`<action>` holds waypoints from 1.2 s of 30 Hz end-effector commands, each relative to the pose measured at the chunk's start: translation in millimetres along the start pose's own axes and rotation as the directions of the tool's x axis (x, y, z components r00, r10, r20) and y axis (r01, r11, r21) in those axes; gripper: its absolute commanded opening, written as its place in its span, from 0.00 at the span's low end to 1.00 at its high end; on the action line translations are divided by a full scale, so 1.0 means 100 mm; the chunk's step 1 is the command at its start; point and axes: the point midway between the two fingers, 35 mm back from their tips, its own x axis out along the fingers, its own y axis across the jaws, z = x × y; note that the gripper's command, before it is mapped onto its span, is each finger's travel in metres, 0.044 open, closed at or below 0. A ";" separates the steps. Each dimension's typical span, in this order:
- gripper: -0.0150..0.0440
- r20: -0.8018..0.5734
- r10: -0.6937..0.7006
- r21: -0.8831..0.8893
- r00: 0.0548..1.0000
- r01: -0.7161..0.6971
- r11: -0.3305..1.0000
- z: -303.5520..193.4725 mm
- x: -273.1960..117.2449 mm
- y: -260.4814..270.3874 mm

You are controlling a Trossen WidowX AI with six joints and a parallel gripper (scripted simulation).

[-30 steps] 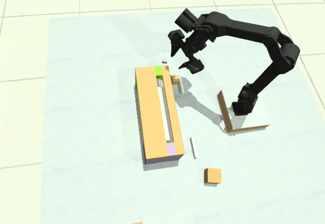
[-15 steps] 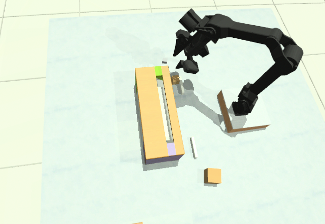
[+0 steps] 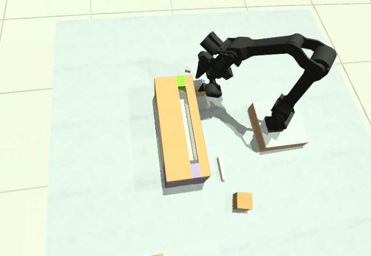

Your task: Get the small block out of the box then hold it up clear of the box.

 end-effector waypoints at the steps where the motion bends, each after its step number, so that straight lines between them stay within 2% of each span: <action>1: 0.74 0.010 -0.014 0.009 1.000 0.014 1.000 0.06 0.09 -0.03; 35: 0.74 0.011 -0.014 0.009 1.000 0.014 1.000 0.28 0.54 -0.03; 36: 0.69 0.011 -0.014 0.009 1.000 0.014 1.000 0.28 0.54 -0.03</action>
